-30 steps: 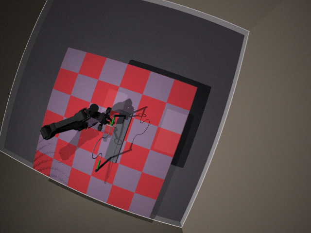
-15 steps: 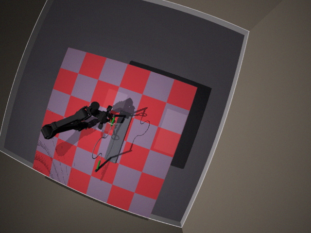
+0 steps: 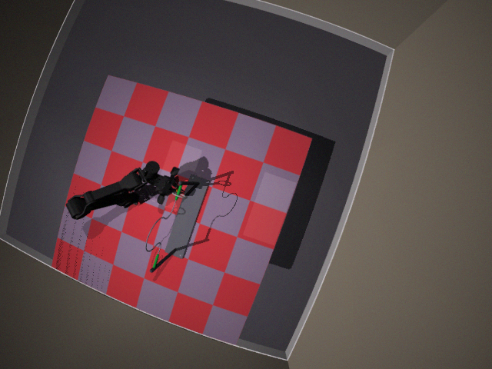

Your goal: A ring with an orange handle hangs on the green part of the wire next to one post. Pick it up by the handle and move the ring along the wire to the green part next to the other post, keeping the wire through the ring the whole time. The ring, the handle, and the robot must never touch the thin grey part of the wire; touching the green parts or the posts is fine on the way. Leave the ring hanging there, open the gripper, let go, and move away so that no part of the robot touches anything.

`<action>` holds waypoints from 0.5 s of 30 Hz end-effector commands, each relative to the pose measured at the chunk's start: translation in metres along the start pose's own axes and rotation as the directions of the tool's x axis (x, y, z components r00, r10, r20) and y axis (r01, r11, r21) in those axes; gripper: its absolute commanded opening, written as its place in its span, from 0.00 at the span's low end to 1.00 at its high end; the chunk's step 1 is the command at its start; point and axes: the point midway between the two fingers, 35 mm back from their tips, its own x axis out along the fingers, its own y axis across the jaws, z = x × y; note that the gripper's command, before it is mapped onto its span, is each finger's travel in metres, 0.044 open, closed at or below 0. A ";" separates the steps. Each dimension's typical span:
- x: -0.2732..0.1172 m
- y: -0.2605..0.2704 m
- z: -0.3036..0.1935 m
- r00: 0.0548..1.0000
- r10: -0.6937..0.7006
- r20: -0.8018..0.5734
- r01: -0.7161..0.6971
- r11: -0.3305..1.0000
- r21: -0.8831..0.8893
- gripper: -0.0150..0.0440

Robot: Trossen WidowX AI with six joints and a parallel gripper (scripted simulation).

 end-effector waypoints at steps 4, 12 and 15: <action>0.001 0.000 -0.001 1.000 -0.002 0.003 0.002 1.000 0.005 0.00; 0.001 0.000 -0.001 1.000 -0.002 0.003 0.002 1.000 0.005 0.00; 0.001 0.000 -0.001 1.000 0.000 0.002 0.000 1.000 0.002 0.04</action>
